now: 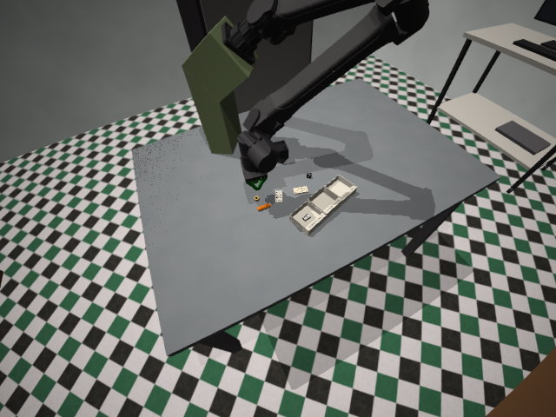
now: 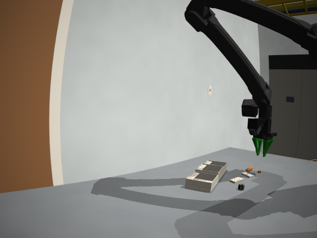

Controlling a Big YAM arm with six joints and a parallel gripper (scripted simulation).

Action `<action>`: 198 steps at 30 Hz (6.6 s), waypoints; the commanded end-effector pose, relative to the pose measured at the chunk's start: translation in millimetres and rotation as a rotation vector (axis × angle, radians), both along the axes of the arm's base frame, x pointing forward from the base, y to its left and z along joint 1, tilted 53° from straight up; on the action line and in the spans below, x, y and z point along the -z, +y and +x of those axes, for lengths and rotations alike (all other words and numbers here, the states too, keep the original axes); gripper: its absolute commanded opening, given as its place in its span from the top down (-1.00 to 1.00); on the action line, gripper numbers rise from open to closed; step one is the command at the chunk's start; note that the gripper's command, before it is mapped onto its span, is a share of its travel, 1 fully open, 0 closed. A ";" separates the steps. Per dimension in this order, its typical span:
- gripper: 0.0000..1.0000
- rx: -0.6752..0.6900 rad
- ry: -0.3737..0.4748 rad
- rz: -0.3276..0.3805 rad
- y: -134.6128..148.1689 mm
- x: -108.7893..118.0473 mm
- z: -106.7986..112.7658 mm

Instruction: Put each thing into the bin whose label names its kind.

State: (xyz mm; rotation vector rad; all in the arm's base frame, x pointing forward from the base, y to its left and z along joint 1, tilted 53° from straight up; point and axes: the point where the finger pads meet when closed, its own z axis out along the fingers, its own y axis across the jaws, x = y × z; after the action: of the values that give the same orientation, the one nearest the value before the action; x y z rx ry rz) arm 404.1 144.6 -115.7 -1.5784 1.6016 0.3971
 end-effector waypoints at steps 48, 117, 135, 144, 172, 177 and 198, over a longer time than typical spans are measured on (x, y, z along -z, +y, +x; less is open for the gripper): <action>0.41 -0.009 -0.017 -0.001 38.0 42.4 13.0; 0.79 -0.012 -0.010 -0.006 19.3 24.4 -1.1; 0.79 -0.010 -0.003 -0.008 0.3 17.9 -8.3; 0.79 -0.016 -0.016 -0.005 7.5 16.1 -1.5; 0.79 -0.008 -0.030 0.003 87.6 -113.3 37.9; 0.79 -0.138 -0.189 -0.070 104.3 -138.3 44.7; 0.79 -0.301 -0.358 -0.159 133.6 -164.9 51.5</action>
State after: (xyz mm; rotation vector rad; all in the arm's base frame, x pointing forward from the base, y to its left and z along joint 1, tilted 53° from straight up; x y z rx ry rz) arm 466.9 274.4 64.7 -1.8662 1.1728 0.1194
